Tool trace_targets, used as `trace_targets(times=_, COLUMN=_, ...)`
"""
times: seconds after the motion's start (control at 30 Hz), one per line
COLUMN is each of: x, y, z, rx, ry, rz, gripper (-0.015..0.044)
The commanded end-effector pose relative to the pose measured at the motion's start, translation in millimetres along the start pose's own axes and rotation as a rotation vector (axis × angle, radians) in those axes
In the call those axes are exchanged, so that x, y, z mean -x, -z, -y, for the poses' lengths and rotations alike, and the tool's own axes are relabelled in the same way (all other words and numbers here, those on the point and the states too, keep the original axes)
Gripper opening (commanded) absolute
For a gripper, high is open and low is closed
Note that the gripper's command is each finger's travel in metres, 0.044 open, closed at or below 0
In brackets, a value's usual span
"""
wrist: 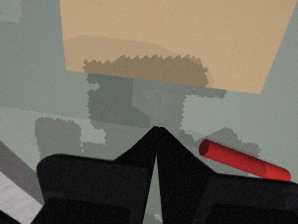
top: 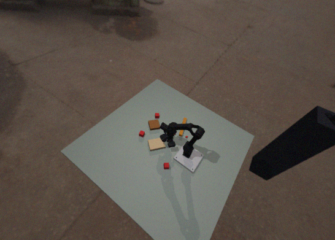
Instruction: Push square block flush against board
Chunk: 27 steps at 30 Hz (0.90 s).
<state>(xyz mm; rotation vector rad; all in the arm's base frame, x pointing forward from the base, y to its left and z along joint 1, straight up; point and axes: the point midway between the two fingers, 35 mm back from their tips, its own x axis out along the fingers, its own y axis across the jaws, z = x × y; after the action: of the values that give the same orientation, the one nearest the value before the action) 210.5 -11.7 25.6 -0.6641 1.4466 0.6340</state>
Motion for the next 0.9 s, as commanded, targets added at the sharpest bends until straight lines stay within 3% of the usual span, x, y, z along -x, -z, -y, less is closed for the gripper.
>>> trace_targets(times=0.0, x=-1.1, y=8.2, z=-3.3, rx=0.003, ry=-0.006, rz=0.0, gripper=0.0)
trace_targets(times=0.27, x=1.7, y=12.1, z=-1.1, rx=-0.001, ry=-0.001, rz=-0.001, gripper=0.0)
trace_targets(times=0.47, x=53.8, y=12.4, z=-0.9, rx=0.003, ry=-0.006, rz=0.0, gripper=0.0)
trace_targets(times=0.67, x=53.9, y=11.9, z=-1.0, rx=-0.003, ry=-0.006, rz=0.0, gripper=0.0)
trace_targets(times=0.87, x=54.6, y=-4.0, z=-5.1, rx=-0.189, ry=-0.007, rz=0.0, gripper=0.0)
